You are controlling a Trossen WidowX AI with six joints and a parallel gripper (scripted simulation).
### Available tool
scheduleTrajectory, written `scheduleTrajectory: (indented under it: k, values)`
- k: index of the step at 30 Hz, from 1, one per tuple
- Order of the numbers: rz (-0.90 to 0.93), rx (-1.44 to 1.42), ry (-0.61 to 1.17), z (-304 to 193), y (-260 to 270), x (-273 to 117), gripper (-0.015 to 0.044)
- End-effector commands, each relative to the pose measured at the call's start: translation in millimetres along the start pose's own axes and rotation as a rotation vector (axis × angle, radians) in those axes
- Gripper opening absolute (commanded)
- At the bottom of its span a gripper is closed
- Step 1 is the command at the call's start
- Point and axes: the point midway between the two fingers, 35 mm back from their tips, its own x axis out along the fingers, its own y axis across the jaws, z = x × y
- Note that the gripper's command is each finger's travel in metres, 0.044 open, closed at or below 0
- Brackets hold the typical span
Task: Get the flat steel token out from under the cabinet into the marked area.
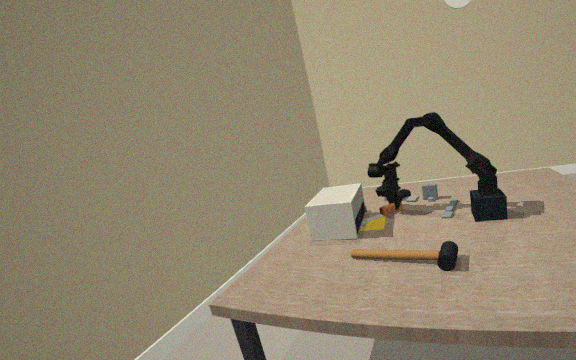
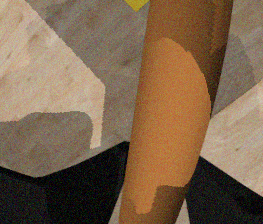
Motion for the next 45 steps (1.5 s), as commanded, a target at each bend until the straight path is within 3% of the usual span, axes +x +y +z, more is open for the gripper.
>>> scheduleTrajectory:
  k: [1,17,45]
  values:
    - [0.008,-0.003,-0.001,1,8,1,0.0000]
    - [0.008,-0.003,0.000,-2,12,1,0.0000]
    - [0.008,-0.003,0.004,-56,7,2,0.0000]
